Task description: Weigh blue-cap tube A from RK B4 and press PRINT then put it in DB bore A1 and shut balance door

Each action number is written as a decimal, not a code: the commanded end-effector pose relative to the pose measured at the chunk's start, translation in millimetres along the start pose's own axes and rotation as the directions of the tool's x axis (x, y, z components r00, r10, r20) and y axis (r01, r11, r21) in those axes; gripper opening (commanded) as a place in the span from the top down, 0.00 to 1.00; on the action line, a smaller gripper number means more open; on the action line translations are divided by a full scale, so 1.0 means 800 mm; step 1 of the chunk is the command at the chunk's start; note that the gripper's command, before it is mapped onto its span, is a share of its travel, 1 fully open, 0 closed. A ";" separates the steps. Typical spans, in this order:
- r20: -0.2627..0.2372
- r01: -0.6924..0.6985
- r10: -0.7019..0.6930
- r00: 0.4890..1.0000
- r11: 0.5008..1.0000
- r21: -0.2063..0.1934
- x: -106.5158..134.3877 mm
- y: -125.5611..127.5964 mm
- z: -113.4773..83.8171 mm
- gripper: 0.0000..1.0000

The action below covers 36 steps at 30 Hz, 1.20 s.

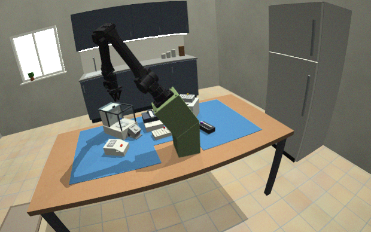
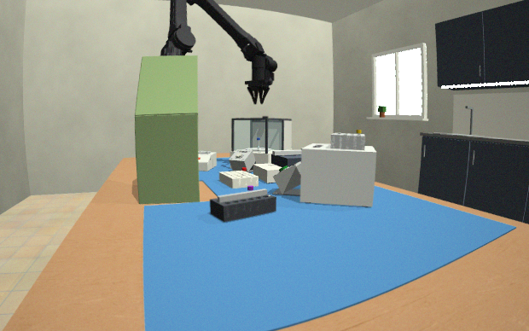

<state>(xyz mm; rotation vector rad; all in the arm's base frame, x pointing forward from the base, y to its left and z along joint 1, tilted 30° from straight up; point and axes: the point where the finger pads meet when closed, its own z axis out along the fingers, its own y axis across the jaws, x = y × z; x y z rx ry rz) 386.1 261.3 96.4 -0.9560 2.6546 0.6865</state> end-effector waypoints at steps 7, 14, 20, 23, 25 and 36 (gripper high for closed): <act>0.009 -0.192 0.192 0.981 0.981 -0.001 -0.040 0.006 -0.002 0.70; -0.022 -0.372 0.372 0.928 0.928 0.004 -0.014 0.001 0.009 0.70; 0.011 -0.533 0.533 0.846 0.846 -0.006 -0.051 0.004 -0.003 0.70; 0.006 -0.595 0.595 0.803 0.803 -0.005 -0.060 0.007 -0.002 0.70; 0.005 -0.648 0.648 0.762 0.762 -0.006 -0.060 0.007 -0.002 0.70; -0.015 -0.842 0.842 0.539 0.540 0.014 -0.046 0.002 0.008 0.70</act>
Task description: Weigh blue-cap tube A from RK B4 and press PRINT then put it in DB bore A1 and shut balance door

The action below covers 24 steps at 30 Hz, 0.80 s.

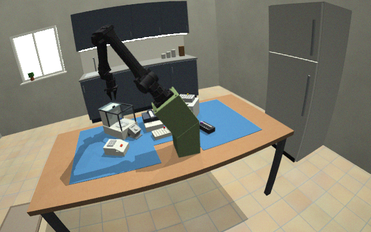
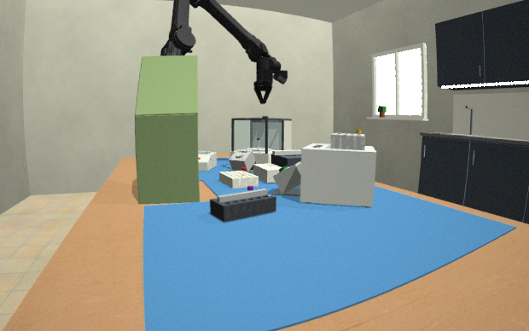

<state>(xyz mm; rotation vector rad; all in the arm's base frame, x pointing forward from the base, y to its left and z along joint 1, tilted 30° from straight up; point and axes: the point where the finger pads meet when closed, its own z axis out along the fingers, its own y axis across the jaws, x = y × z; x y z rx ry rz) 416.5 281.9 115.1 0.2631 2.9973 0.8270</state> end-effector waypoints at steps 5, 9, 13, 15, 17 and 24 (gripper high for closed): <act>0.000 -0.282 0.282 0.959 0.959 -0.002 -0.014 0.024 0.002 0.70; -0.001 -0.344 0.344 0.939 0.939 -0.001 -0.019 0.032 0.002 0.70; -0.011 -0.479 0.479 0.878 0.878 0.022 -0.010 0.016 0.010 0.70; -0.003 -0.520 0.520 0.854 0.854 -0.001 -0.025 0.039 0.002 0.70; -0.004 -0.576 0.576 0.818 0.818 -0.001 -0.025 0.039 0.002 0.70; -0.007 -0.652 0.653 0.758 0.758 0.023 -0.015 0.022 0.012 0.70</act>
